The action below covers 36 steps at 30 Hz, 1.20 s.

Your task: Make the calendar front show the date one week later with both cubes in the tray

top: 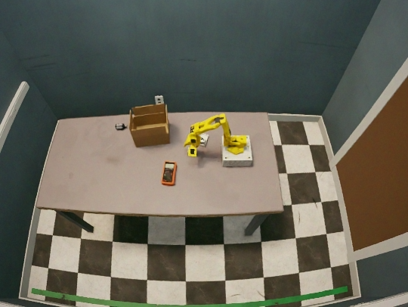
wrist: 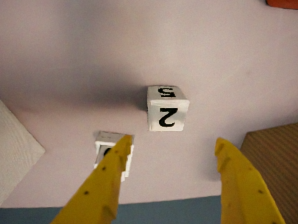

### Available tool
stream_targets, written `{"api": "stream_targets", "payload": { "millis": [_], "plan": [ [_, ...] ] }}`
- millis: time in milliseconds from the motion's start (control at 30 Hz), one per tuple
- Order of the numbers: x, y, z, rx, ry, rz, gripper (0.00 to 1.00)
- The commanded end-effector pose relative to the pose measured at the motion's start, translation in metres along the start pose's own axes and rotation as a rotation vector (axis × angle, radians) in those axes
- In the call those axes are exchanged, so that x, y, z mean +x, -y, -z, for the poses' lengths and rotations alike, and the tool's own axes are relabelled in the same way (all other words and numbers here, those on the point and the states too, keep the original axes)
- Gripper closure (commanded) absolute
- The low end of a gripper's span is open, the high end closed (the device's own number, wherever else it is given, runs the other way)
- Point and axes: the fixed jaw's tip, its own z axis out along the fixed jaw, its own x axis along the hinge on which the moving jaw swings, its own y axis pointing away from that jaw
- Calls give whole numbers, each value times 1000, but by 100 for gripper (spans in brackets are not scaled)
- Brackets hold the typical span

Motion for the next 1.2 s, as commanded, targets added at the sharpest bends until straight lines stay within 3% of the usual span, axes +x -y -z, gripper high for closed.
{"api": "stream_targets", "payload": {
  "millis": [0,500,1167],
  "plan": [
    [2,-1,-2,-20,-1,4,65],
    [1,-1,-11,-20,-1,4,65],
    [1,-1,-38,-20,-1,4,65]
  ]
}}
